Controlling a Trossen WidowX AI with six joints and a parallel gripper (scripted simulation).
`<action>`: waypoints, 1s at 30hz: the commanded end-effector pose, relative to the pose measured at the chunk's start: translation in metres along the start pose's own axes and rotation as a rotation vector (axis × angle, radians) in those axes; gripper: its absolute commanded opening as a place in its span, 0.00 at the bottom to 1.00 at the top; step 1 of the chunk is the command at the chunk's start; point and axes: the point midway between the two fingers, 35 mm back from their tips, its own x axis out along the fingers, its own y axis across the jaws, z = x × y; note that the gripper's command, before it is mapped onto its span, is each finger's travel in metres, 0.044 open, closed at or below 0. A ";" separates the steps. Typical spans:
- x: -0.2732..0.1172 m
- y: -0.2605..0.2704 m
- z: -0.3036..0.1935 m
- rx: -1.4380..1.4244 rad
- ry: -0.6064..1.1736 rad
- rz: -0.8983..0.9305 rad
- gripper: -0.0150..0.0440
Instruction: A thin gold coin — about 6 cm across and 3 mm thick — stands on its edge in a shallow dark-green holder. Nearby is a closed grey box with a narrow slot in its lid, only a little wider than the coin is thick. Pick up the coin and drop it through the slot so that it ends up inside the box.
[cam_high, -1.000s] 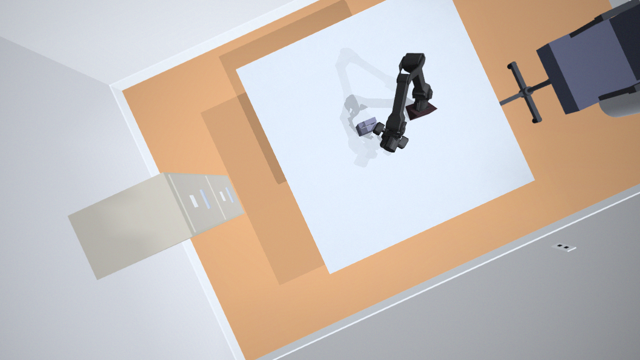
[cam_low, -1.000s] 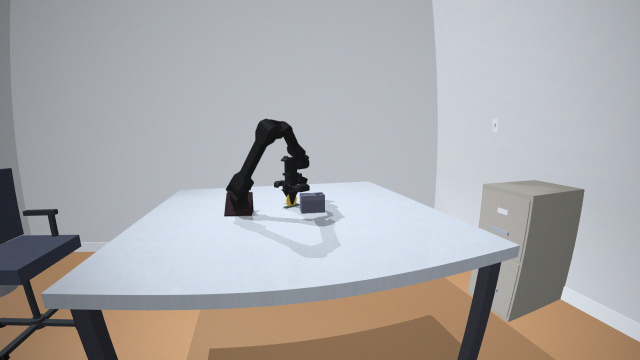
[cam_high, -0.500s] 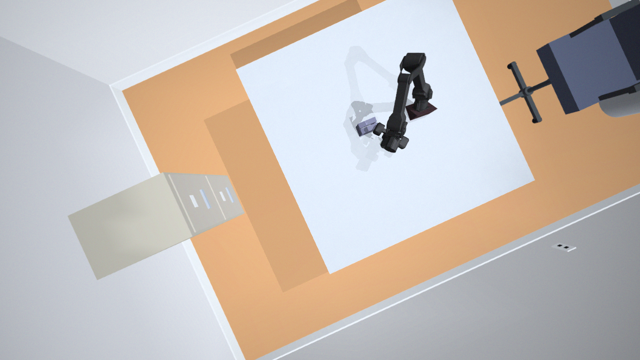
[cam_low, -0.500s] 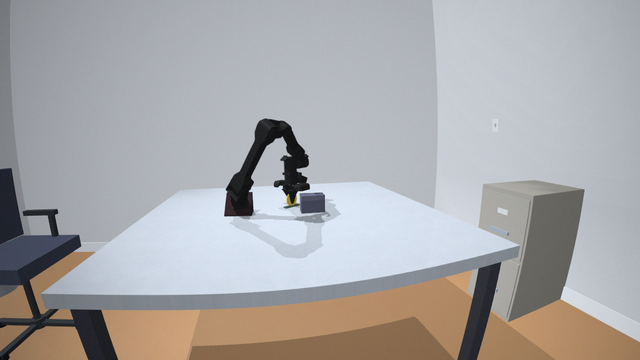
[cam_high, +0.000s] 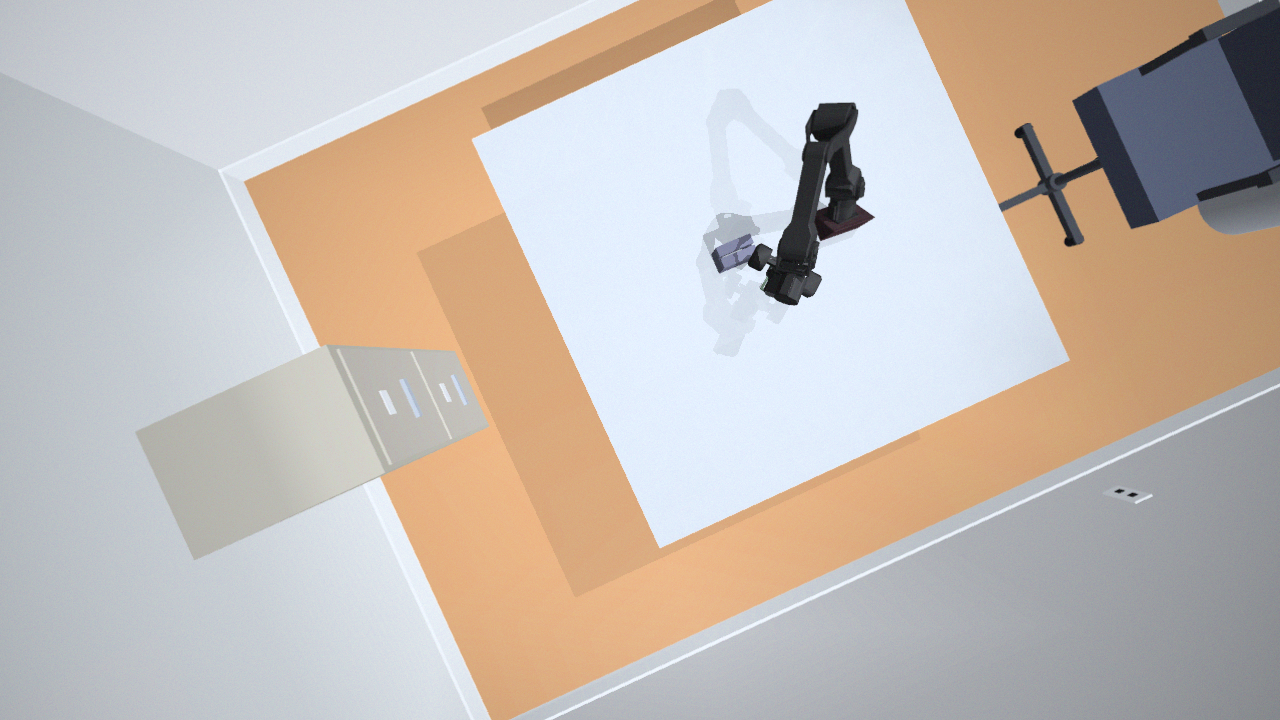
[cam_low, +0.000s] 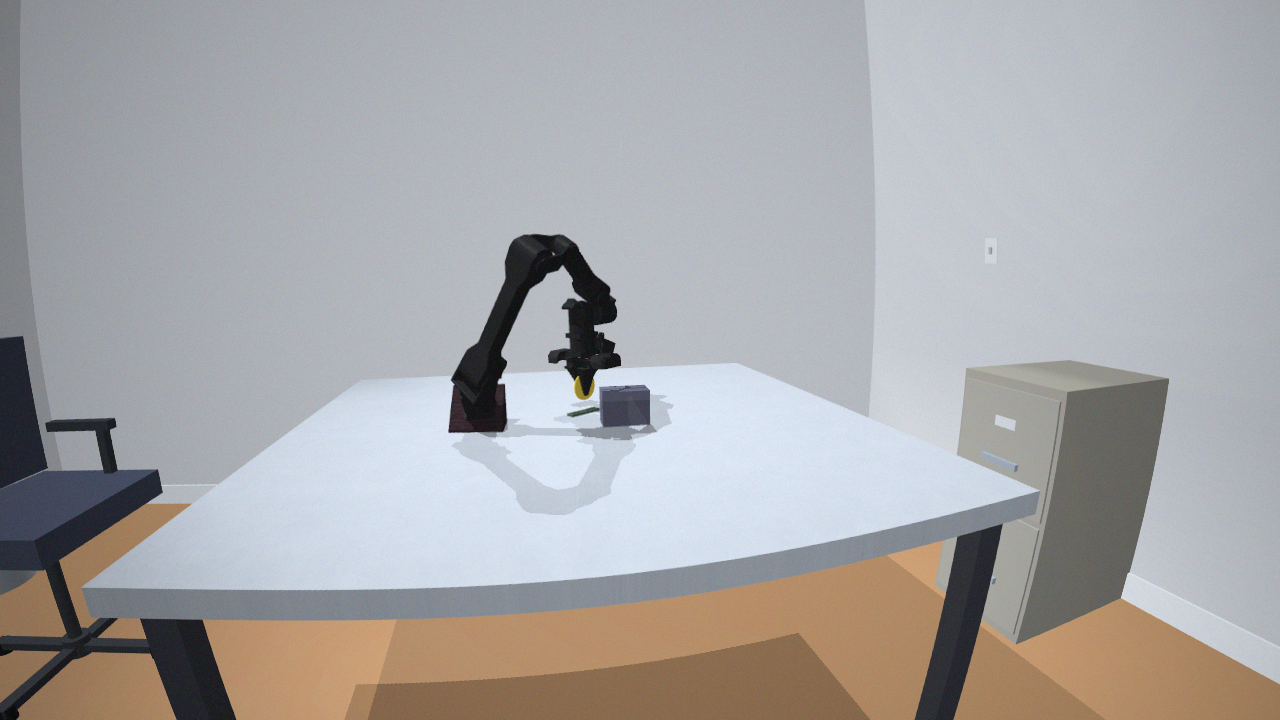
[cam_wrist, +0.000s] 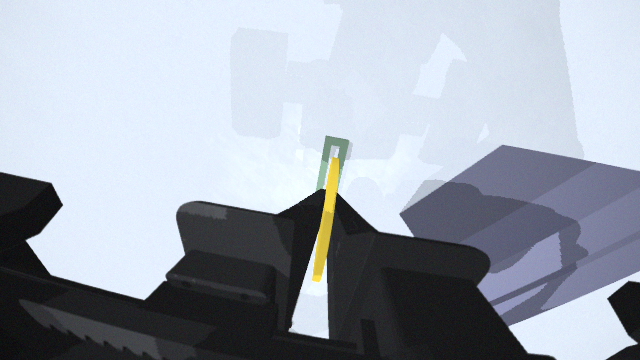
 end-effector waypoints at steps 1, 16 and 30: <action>-0.013 0.000 0.001 0.009 0.001 0.007 0.25; -0.050 -0.001 -0.003 0.022 0.020 0.015 0.25; -0.064 0.001 -0.007 0.205 0.029 0.014 0.25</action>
